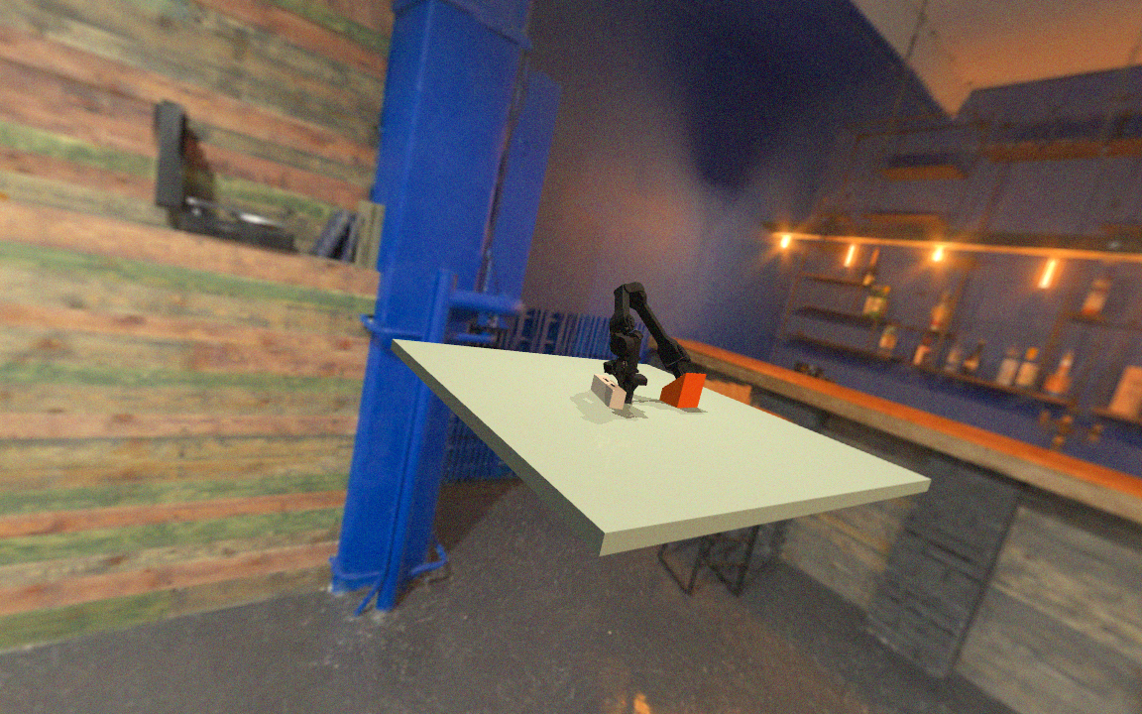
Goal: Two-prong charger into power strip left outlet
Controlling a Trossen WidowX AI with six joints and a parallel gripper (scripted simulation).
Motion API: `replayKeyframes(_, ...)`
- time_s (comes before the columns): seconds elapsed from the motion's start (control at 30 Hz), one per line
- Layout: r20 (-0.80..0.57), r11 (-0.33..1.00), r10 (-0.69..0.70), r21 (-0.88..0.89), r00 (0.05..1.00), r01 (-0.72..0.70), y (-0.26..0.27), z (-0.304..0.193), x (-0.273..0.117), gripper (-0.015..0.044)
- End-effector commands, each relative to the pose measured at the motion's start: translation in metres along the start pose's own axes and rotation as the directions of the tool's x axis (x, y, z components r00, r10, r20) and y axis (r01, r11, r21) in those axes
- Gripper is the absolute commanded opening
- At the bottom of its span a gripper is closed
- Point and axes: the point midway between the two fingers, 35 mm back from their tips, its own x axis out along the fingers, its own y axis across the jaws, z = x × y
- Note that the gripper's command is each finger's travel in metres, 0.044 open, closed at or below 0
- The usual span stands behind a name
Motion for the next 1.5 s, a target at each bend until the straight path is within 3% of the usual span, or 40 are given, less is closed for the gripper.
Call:
replayKeyframes(0.0, 0.024, 1.000, 0.000, 0.022, 1.000, -0.001, -0.0002, 0.0071, -0.0012, 0.0000)
replayKeyframes(1.47, 0.024, 1.000, 0.000, 0.022, 1.000, -0.001, -0.0007, 0.0079, -0.0057, 0.0000)
